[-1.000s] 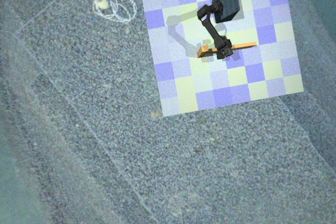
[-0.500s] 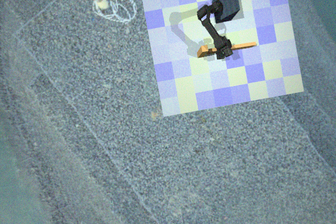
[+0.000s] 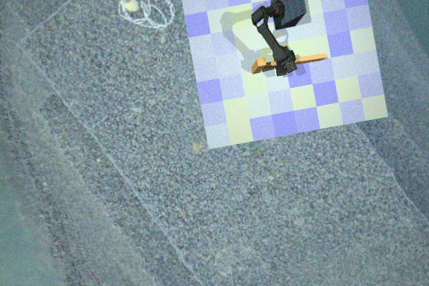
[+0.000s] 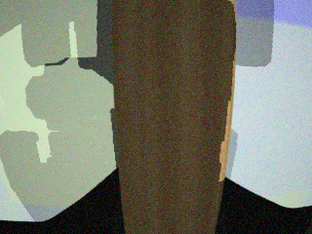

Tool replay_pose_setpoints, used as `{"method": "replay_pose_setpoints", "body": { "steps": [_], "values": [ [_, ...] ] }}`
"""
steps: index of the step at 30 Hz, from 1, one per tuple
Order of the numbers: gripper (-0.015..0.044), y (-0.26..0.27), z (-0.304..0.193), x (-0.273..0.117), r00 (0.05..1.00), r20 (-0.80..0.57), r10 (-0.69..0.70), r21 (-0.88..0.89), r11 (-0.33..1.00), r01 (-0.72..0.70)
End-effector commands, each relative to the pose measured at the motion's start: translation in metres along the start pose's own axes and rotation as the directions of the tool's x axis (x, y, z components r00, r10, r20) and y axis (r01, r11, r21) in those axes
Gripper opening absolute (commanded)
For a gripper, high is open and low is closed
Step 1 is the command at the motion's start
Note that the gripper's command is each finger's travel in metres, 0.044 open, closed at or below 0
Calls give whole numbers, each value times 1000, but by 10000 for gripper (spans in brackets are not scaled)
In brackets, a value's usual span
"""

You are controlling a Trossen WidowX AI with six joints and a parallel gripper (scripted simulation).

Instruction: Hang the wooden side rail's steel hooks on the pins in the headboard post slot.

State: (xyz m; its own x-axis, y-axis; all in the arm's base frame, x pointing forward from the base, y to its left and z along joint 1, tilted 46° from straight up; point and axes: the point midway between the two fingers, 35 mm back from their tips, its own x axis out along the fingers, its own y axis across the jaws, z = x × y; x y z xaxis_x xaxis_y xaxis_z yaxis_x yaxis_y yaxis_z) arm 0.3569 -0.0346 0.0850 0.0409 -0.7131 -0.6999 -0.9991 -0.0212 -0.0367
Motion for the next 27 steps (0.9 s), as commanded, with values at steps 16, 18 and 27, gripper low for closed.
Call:
{"method": "replay_pose_setpoints", "body": {
  "steps": [16,18,27],
  "values": [
    [0,-2,-3,-2,1000,-1,-6,-3,1000,6],
    [0,-2,-3,-2,1000,-1,-6,-3,1000,6],
    [0,-1,-4,-2,1000,-1,-6,-3,1000,6]
  ]
}}
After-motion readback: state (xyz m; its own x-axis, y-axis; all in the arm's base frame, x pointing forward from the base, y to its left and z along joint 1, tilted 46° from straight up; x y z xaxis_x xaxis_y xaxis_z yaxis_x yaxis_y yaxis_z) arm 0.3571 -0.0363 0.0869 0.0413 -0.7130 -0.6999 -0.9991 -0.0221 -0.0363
